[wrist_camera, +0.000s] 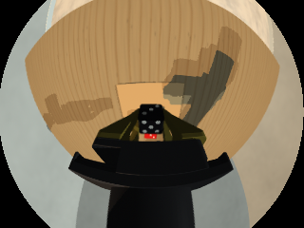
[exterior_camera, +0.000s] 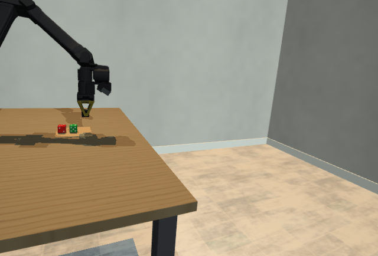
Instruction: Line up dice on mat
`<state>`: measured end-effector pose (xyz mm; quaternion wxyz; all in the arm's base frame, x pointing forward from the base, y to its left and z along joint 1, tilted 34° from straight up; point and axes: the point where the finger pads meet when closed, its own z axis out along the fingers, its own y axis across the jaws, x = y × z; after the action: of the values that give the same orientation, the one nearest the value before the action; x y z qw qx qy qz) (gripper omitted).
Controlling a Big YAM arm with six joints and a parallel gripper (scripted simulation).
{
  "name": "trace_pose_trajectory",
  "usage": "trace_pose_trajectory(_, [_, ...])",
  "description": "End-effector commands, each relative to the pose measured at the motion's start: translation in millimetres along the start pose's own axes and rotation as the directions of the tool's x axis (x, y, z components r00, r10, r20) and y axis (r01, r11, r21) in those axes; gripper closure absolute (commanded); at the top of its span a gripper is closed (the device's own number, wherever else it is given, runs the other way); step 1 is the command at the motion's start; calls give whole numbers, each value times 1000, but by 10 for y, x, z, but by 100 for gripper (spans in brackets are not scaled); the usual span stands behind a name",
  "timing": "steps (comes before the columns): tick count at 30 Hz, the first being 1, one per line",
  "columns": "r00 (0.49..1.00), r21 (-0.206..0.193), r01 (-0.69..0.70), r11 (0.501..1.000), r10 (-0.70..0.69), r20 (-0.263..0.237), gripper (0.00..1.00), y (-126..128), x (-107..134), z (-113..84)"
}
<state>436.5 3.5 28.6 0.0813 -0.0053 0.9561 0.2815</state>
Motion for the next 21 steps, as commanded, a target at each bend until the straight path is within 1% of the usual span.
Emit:
trace_pose_trajectory(1, [1000, -3, -15, 1000, 15, -10, 74, -1, 8, 217])
trace_pose_trajectory(7, [1000, -2, -15, 1000, 15, -11, 74, -3, 13, 492])
trace_pose_trajectory(11, [1000, -1, -16, 1000, 16, -11, 74, -4, 15, 620])
trace_pose_trajectory(13, [1000, -1, -16, 1000, 16, -11, 74, -4, 15, 620])
trace_pose_trajectory(14, [1000, 2, -25, 1000, 24, 9, 74, -67, -57, 577])
trace_pose_trajectory(16, [1000, -1, -12, 1000, 12, -6, 74, 0, -19, 662])
trace_pose_trajectory(21, [1000, -2, -25, 1000, 25, -13, 74, -23, 20, 675])
